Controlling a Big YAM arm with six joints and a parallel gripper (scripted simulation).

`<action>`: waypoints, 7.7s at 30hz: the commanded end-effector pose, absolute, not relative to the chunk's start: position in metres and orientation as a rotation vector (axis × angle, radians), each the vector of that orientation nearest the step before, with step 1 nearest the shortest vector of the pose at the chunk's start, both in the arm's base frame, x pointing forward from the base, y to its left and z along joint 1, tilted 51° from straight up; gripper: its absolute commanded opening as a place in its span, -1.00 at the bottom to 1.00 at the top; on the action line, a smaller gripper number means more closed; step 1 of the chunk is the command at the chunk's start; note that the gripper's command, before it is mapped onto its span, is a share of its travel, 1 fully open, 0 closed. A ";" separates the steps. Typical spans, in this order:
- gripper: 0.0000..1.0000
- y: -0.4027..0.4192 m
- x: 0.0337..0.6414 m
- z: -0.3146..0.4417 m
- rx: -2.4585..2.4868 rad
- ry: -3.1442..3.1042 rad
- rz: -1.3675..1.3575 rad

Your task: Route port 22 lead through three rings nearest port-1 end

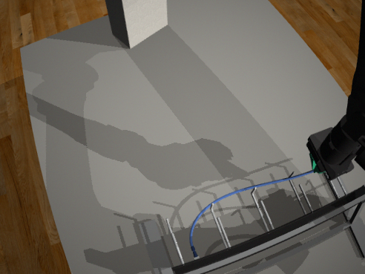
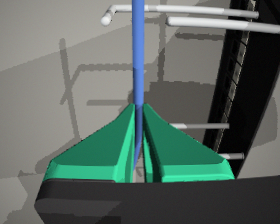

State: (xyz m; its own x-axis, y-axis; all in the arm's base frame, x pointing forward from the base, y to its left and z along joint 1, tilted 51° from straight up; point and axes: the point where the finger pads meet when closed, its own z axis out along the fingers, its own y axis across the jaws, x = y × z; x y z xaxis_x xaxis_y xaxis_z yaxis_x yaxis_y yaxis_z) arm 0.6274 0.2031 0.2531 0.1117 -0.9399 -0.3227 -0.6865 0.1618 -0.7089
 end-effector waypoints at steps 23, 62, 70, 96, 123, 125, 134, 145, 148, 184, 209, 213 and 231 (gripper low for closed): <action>-1.00 0.221 0.658 0.248 -1.565 1.610 -0.406; -1.00 0.207 0.672 0.251 -1.577 1.627 -0.411; -1.00 0.206 0.678 0.259 -1.577 1.625 -0.412; -1.00 0.205 0.687 0.275 -1.572 1.618 -0.413; -0.34 0.205 0.687 0.275 -1.571 1.619 -0.412; -0.34 0.205 0.687 0.275 -1.571 1.619 -0.412; -0.34 0.205 0.687 0.275 -1.571 1.619 -0.412; -0.34 0.205 0.687 0.275 -1.571 1.619 -0.412; -0.34 0.204 0.684 0.279 -1.569 1.616 -0.414; -0.34 0.178 0.621 0.330 -1.566 1.613 -0.419; -1.00 0.178 0.618 0.340 -1.557 1.601 -0.424; -1.00 0.178 0.618 0.340 -1.557 1.601 -0.424; -1.00 0.178 0.618 0.340 -1.557 1.601 -0.424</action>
State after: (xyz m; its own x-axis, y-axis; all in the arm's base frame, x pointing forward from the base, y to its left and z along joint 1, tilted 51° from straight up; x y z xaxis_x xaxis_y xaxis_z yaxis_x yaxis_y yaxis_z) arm 0.6246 0.1856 0.3073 0.1106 -0.9399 -0.3230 -0.6873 0.1624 -0.7080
